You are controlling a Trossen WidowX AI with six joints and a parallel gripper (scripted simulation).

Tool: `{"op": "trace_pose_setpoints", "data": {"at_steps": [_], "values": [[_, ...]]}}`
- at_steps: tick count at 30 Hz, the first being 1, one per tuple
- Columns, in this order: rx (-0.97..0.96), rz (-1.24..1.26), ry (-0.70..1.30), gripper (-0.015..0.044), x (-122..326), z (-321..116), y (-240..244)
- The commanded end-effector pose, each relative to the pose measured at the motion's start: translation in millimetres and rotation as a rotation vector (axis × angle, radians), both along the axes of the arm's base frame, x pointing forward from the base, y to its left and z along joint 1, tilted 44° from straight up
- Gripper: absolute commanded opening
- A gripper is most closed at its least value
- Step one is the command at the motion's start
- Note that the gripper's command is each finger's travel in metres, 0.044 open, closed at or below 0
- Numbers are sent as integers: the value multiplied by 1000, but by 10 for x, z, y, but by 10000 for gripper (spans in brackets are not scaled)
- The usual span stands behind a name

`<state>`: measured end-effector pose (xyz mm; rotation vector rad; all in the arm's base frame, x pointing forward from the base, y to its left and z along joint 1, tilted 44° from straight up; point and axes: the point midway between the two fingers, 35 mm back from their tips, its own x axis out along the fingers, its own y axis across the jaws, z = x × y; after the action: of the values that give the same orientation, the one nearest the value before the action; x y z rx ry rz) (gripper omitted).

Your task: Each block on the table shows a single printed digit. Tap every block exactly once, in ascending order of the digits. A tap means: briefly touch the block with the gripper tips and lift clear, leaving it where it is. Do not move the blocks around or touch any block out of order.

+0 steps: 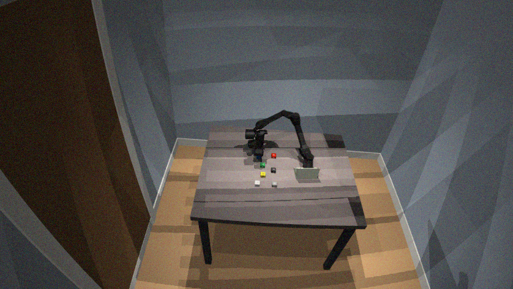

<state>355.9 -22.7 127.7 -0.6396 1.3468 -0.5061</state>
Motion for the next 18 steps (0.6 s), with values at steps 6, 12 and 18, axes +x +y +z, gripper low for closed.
{"op": "trace_pose_setpoints", "data": {"at_steps": [6,12,18], "values": [[-4,5,-1,20,9,-39,-49],[-2,5,0,20,-40,174,153],[-10,61,27,20,-98,508,482]]}}
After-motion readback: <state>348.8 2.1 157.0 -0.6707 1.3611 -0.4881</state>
